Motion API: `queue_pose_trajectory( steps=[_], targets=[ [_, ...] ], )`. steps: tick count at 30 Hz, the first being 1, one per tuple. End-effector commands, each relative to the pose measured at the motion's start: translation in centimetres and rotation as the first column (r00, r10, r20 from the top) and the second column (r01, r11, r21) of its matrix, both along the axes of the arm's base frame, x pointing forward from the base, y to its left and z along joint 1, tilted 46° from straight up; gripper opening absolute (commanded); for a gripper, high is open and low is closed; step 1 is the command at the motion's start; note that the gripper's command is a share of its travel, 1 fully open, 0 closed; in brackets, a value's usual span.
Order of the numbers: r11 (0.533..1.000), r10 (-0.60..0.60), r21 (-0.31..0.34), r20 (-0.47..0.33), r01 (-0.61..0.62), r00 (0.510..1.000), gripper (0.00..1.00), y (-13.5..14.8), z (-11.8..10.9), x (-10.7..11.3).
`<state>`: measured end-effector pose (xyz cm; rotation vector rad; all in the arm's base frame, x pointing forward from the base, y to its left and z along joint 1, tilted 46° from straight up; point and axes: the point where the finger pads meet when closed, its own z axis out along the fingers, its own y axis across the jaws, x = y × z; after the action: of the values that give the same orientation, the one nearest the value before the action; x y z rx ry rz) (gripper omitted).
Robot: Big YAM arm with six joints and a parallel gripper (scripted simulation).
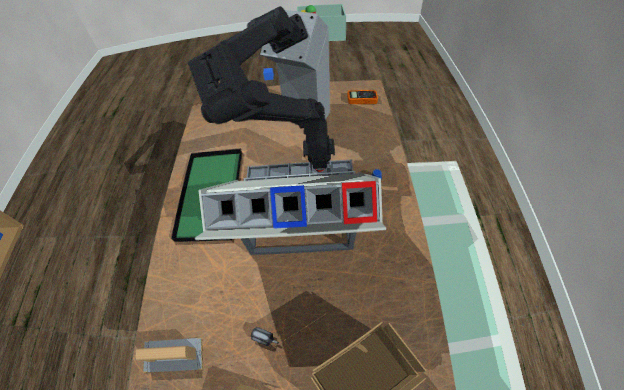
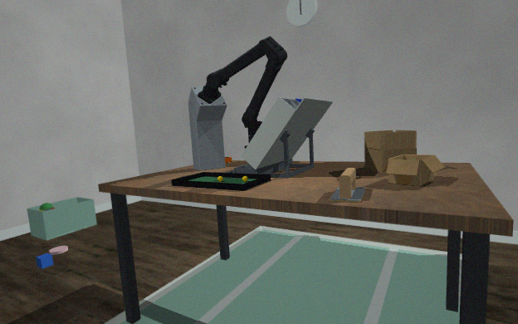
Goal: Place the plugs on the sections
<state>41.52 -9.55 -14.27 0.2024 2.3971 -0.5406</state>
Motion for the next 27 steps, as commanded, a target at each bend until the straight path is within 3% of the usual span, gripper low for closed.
queue_pose_trajectory(
  steps=[1,27],
  targets=[
    [1.0,0.006,-0.007,-0.01,-0.006,1.0,0.0,-0.33,-0.7,0.0],
    [1.0,0.009,-0.007,-0.014,-0.009,1.0,0.0,-0.35,-1.07,0.14]
  ],
)
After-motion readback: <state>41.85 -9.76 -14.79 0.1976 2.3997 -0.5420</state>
